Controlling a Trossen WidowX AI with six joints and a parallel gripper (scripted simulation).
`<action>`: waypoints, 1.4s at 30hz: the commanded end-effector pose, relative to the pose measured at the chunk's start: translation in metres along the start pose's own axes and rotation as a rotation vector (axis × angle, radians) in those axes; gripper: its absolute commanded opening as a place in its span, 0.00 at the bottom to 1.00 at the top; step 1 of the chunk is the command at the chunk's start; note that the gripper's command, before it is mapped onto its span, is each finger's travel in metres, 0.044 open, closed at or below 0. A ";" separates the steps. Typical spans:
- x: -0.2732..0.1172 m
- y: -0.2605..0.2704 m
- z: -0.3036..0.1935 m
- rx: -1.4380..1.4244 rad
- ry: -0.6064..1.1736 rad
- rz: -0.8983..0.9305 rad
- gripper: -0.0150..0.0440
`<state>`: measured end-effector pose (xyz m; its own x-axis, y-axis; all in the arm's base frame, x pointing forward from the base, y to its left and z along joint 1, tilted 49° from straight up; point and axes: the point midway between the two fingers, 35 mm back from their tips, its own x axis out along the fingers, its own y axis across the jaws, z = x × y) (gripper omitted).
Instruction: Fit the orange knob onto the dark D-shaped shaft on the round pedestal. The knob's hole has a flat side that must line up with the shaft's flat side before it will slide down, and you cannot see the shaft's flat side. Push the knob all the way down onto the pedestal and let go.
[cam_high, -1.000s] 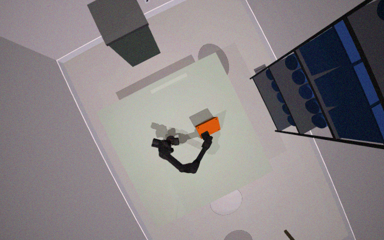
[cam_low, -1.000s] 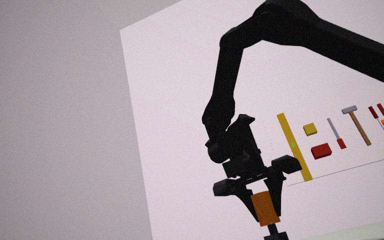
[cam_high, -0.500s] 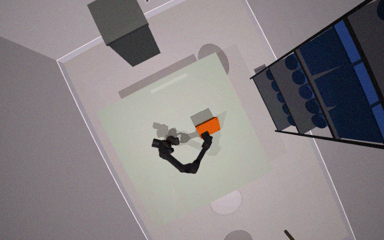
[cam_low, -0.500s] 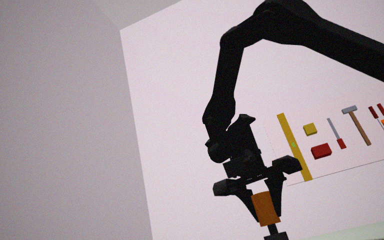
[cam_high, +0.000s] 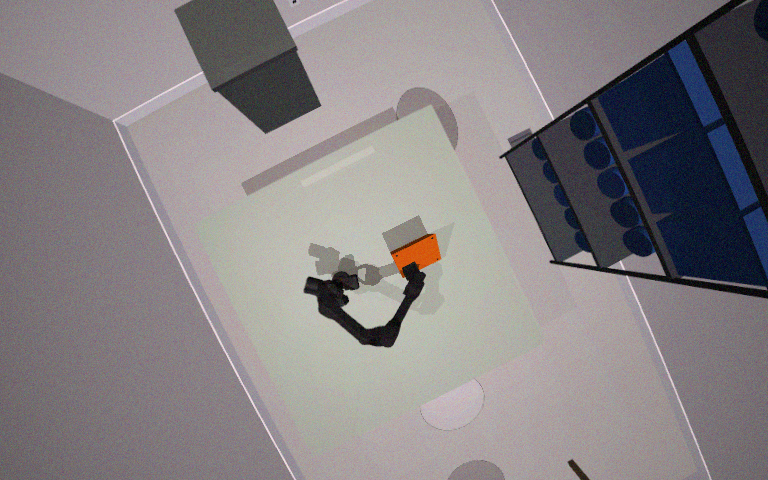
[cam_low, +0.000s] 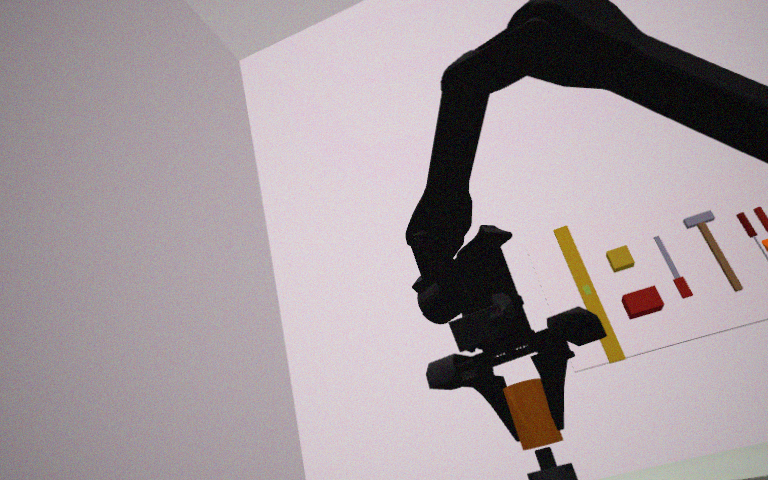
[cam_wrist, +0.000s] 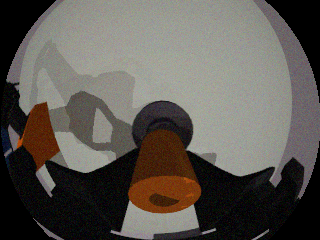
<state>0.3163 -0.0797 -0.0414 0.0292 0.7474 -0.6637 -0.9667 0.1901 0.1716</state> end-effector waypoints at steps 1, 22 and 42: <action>-0.001 -0.001 -0.001 -0.097 0.003 -0.001 0.25; 0.001 -0.002 0.000 -0.181 0.003 0.000 0.25; 0.002 -0.003 0.000 -0.181 0.003 -0.001 0.25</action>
<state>0.3189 -0.0799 -0.0426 0.0293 0.7460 -0.6653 -0.9962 0.0761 0.0415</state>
